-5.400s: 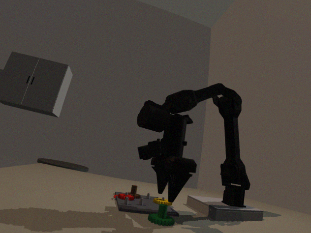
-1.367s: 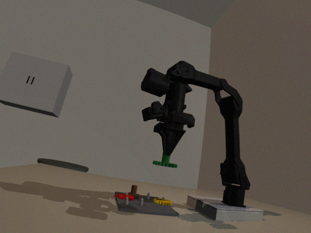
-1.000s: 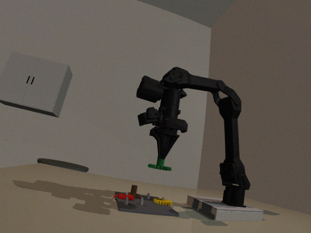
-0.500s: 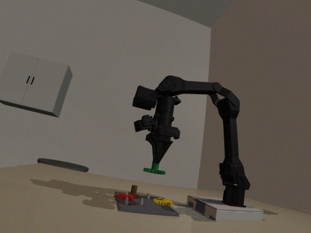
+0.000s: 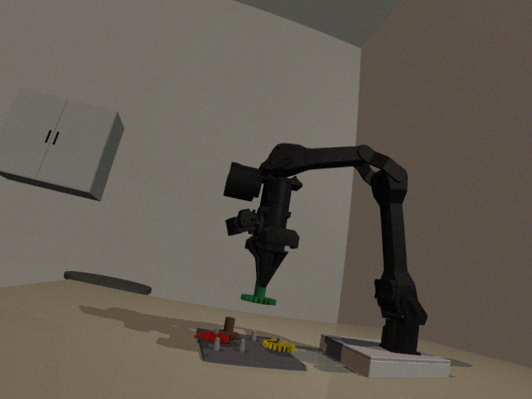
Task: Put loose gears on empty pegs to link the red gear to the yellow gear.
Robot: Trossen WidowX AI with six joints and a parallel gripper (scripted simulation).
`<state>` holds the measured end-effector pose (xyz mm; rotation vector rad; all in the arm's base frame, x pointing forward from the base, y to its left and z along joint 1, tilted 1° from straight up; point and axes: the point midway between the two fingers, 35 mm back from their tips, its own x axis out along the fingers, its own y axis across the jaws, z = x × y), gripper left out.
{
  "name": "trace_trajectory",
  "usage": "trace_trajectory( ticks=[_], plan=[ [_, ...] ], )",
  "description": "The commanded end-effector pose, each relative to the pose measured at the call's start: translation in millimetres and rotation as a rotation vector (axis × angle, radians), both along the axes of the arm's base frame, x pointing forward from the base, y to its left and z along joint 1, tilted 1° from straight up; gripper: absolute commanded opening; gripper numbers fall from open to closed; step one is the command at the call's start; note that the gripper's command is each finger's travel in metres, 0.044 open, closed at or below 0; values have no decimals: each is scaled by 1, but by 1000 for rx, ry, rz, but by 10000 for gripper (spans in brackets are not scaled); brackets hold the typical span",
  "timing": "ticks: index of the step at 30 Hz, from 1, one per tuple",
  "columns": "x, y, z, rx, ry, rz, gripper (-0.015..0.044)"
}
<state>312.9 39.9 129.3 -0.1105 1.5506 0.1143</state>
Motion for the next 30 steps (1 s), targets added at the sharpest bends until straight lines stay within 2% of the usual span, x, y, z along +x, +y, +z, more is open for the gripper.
trace_trajectory(
  ticks=[1, 30],
  plan=[
    [1, -10, -4, -3, -3, 4, 0],
    [-4, -77, -32, -11, -2, 4, 0]
  ],
)
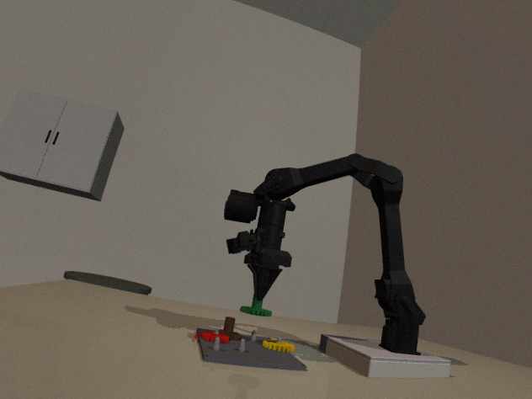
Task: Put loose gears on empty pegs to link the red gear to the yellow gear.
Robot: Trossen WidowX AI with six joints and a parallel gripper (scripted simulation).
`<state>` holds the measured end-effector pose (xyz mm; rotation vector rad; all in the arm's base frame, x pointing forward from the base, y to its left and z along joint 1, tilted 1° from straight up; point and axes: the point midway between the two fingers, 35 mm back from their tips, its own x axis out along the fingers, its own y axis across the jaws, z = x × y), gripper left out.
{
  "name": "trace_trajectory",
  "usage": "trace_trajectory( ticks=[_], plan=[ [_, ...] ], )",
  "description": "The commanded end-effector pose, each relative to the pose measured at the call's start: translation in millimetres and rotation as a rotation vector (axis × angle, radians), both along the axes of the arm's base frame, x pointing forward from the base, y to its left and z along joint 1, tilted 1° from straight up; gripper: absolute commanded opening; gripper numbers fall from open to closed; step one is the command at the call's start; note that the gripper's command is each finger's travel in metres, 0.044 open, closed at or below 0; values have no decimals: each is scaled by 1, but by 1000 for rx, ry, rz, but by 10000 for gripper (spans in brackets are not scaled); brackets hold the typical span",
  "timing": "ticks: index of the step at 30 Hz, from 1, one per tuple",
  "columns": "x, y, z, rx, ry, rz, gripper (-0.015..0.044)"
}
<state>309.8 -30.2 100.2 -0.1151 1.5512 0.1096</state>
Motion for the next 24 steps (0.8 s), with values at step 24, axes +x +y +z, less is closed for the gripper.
trace_trajectory(
  ticks=[24],
  plan=[
    [-5, -22, -7, -6, -1, 4, 0]
  ],
)
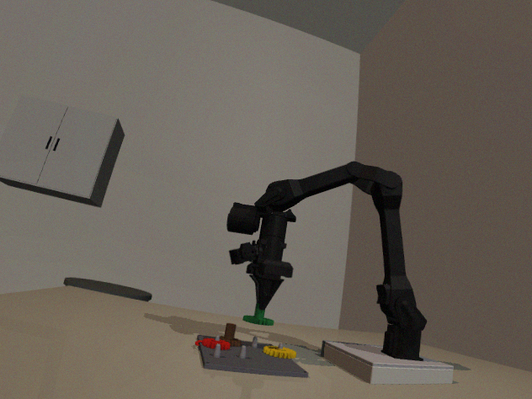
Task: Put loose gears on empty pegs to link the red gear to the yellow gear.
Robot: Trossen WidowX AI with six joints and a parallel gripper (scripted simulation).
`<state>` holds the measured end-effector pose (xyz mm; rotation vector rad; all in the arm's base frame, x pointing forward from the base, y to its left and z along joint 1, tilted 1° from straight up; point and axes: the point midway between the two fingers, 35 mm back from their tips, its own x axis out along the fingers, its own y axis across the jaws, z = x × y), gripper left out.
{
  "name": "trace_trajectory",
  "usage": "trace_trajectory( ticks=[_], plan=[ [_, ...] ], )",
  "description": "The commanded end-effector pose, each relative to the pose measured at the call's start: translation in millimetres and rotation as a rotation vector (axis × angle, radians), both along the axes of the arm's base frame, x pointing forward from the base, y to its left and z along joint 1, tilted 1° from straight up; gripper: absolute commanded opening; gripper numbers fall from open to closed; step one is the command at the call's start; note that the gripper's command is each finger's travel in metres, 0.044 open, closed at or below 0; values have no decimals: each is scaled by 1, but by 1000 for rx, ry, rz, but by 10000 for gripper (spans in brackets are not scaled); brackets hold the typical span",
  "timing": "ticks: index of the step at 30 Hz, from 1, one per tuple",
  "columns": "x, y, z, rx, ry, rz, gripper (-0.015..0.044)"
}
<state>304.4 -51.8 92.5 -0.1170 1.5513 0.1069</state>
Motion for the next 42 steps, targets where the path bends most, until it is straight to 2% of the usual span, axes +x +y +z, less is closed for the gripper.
trace_trajectory(
  ticks=[1, 23, 42],
  plan=[
    [0, -1, 0, -3, -1, 5, 0],
    [0, -1, -22, -6, 0, 136, 0],
    [0, -1, -43, -1, -2, -133, 0]
  ],
)
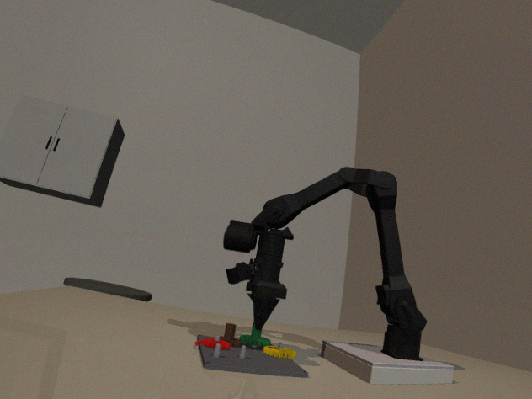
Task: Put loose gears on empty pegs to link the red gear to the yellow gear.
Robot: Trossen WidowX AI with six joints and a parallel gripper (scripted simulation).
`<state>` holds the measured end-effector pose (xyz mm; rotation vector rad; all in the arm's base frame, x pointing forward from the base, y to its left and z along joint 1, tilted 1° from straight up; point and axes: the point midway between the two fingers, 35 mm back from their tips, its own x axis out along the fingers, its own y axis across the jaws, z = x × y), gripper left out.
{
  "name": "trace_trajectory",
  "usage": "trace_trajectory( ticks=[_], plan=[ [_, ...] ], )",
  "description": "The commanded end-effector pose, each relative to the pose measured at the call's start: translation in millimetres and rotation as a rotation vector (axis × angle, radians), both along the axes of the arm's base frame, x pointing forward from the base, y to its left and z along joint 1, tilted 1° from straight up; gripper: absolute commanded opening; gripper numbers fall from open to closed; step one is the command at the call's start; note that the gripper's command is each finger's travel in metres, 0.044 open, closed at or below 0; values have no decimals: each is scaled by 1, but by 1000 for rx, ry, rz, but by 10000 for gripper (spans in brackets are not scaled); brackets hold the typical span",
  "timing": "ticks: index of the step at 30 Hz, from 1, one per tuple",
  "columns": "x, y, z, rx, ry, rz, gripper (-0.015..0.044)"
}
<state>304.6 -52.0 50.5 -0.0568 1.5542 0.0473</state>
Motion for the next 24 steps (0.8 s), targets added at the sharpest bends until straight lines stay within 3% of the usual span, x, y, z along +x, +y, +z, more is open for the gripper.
trace_trajectory(
  ticks=[1, 24],
  plan=[
    [0, -1, -1, -2, -2, -71, 0],
    [0, -1, -7, -7, 0, 231, 0]
  ],
)
